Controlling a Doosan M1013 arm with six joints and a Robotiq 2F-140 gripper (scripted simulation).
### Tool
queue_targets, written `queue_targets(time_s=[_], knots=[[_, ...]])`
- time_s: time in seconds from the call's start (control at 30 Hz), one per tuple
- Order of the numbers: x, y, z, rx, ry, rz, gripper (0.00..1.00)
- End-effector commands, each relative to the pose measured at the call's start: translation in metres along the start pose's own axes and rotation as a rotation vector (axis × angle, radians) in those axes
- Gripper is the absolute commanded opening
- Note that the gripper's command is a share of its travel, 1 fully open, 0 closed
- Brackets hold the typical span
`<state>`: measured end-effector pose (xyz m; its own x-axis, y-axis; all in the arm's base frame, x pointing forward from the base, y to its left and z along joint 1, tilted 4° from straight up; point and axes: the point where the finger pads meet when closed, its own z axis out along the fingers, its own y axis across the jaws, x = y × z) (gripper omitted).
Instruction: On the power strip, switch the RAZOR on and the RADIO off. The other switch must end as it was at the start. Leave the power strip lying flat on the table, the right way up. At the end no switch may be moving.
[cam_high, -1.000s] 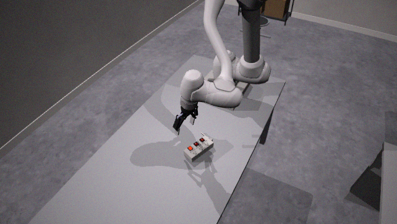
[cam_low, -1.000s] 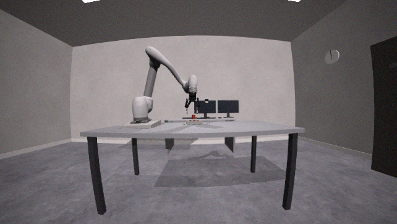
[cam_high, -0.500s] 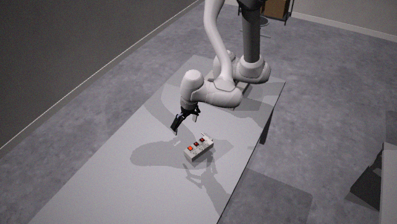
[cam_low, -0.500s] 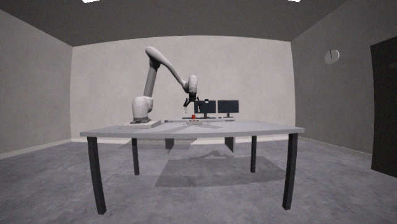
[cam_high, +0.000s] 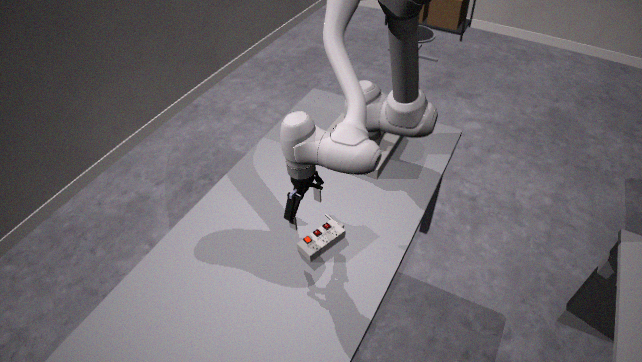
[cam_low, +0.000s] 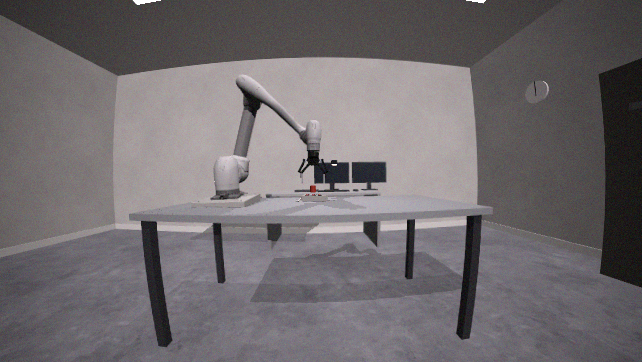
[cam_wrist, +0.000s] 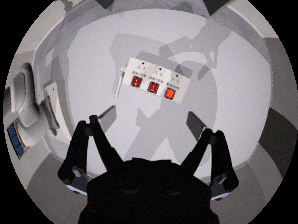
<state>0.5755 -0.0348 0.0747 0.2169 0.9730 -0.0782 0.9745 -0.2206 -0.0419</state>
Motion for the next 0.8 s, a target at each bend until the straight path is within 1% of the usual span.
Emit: queue_targets(time_s=[0.0, 0.03, 0.07, 0.13, 0.77], knots=[[0.0153, 0.0088, 0.001, -0.005, 0.107, -0.103, 1.0], [0.0153, 0.0088, 0.001, -0.005, 0.107, -0.103, 1.0], [0.0194, 0.0123, 0.0005, -0.014, 0.133, -0.131, 1.0], [0.023, 0.0156, -0.0002, -0.022, 0.155, -0.156, 1.0], [0.0231, 0.0157, -0.0002, -0.023, 0.157, -0.157, 1.0]])
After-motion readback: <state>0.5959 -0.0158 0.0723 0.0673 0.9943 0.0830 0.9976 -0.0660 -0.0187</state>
